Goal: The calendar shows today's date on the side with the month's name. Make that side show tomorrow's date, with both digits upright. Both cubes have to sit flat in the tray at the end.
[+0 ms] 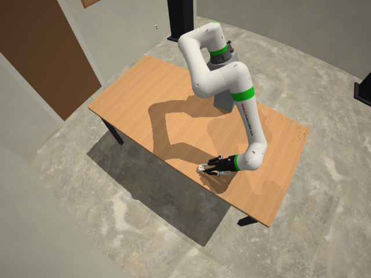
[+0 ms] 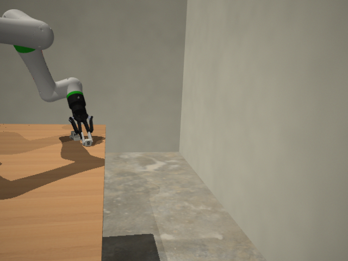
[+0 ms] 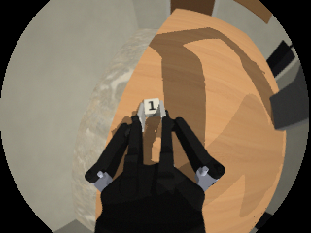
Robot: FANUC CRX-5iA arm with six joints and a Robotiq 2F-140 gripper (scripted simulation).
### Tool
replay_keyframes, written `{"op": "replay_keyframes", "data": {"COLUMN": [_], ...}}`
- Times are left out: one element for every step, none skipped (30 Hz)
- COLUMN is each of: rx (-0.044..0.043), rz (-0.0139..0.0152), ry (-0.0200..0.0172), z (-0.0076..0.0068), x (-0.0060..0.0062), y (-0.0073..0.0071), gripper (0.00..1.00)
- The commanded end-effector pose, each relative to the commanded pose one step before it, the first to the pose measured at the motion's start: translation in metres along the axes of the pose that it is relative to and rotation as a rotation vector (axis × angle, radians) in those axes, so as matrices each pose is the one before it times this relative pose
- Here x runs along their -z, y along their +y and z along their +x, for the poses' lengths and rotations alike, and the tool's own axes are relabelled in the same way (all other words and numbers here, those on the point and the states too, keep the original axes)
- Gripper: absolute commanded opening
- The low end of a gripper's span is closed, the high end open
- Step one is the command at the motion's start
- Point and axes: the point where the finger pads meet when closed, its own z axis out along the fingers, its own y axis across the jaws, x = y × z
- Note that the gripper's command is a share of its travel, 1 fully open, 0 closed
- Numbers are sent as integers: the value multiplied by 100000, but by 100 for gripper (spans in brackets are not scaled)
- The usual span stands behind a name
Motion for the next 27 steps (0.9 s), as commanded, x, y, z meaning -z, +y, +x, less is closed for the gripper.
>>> {"op": "replay_keyframes", "data": {"rx": [-24,0,0,0,0,0,0,0,0,0,0,0,0,0,0,0,0,0,0,0,0,0,0,0,0,0,0], "rz": [20,0,0,0,0,0,0,0,0,0,0,0,0,0,0,0,0,0,0,0,0,0,0,0,0,0,0], "ry": [-28,0,0,0,0,0,0,0,0,0,0,0,0,0,0,0,0,0,0,0,0,0,0,0,0,0,0], "z": [-2,0,0,0,0,0,0,0,0,0,2,11,27,49,75,0,0,103,133,163,192,220,246,267,285,299,307], "x": [14,0,0,0,0,0,0,0,0,0,2,11,27,49,75,0,0,103,133,163,192,220,246,267,285,299,307], "y": [-15,0,0,0,0,0,0,0,0,0,0,0,0,0,0,0,0,0,0,0,0,0,0,0,0,0,0], "gripper": [25,25,25,25,25,25,25,25,25,25,25,25,25,25,25,25,25,25,25,25,25,25,25,25,25,25,25]}}
